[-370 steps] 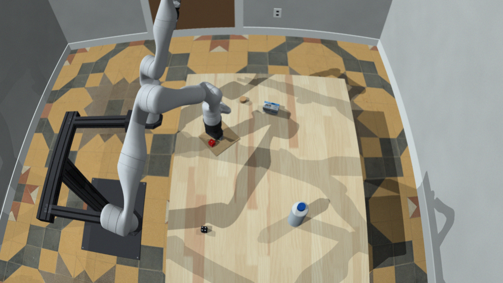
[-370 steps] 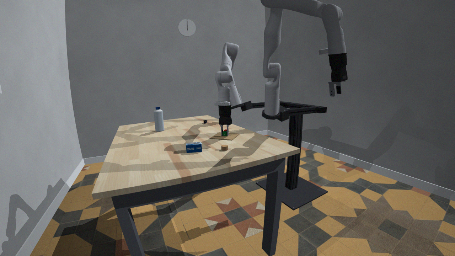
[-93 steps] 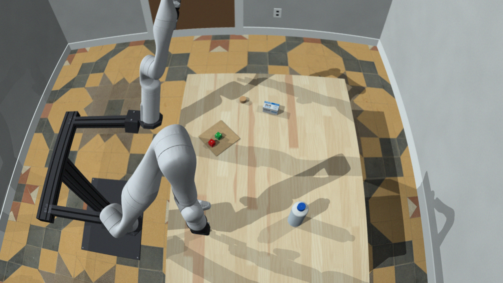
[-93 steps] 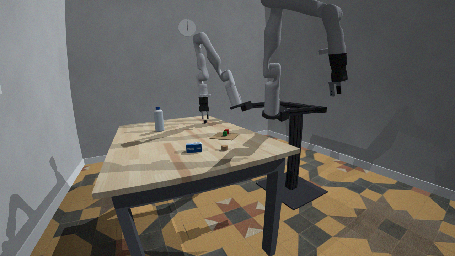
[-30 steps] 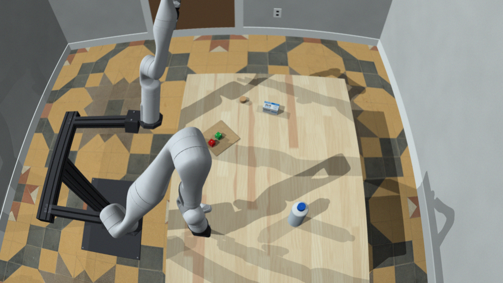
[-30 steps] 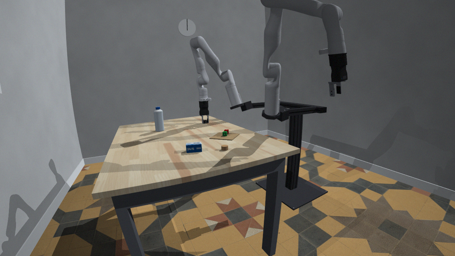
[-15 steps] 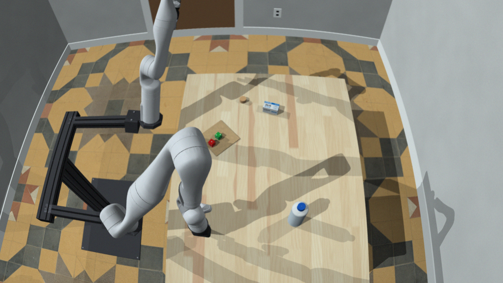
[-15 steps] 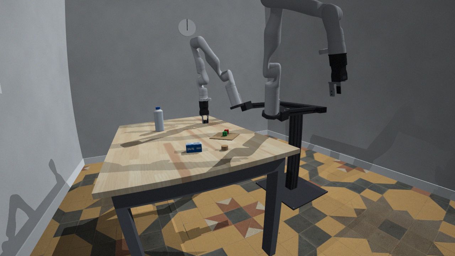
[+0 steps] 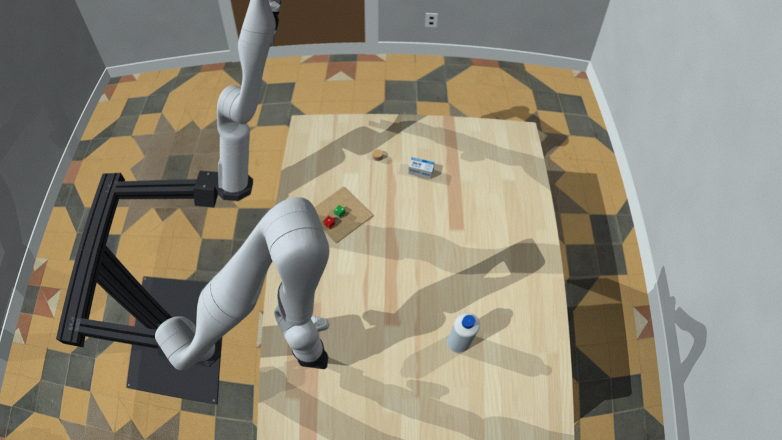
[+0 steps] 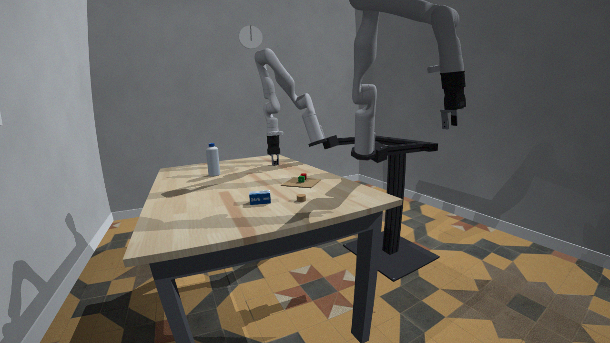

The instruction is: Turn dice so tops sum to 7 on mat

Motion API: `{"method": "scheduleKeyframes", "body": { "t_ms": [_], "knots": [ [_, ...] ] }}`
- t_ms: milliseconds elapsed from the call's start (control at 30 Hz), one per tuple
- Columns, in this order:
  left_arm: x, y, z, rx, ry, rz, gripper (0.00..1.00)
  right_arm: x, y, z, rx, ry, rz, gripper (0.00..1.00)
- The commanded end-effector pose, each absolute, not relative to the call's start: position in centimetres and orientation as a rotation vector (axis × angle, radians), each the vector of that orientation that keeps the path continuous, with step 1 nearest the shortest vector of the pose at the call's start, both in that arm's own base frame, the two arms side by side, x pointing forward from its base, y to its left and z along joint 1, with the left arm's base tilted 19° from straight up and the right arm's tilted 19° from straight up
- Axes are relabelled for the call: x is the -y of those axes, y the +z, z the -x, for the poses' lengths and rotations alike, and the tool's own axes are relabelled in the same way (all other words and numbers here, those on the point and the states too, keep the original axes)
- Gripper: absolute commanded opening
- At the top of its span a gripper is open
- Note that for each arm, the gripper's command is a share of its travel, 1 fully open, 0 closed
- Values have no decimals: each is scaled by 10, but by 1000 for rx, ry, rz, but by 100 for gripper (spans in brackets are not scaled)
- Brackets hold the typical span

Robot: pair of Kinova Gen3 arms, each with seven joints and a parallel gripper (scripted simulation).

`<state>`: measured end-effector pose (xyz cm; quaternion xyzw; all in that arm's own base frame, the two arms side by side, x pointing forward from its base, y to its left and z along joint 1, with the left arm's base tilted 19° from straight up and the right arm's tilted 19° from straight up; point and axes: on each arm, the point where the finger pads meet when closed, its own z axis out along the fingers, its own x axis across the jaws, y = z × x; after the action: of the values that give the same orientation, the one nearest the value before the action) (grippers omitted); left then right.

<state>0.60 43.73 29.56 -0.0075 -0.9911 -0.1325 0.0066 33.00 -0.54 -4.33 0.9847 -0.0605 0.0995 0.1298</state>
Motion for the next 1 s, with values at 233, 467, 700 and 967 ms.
{"method": "scheduleKeyframes", "body": {
  "t_ms": [233,467,700,967],
  "knots": [
    [-437,296,-6,3101,-417,23,100,5,-43,-330,176,290,-2862,49],
    [-437,296,-6,3101,-417,23,100,5,-43,-330,176,290,-2862,49],
    [-437,296,-6,3101,-417,23,100,5,-42,-330,176,290,-2862,49],
    [-437,296,-6,3101,-417,23,100,2,-33,-328,176,290,-2862,49]
  ]
}}
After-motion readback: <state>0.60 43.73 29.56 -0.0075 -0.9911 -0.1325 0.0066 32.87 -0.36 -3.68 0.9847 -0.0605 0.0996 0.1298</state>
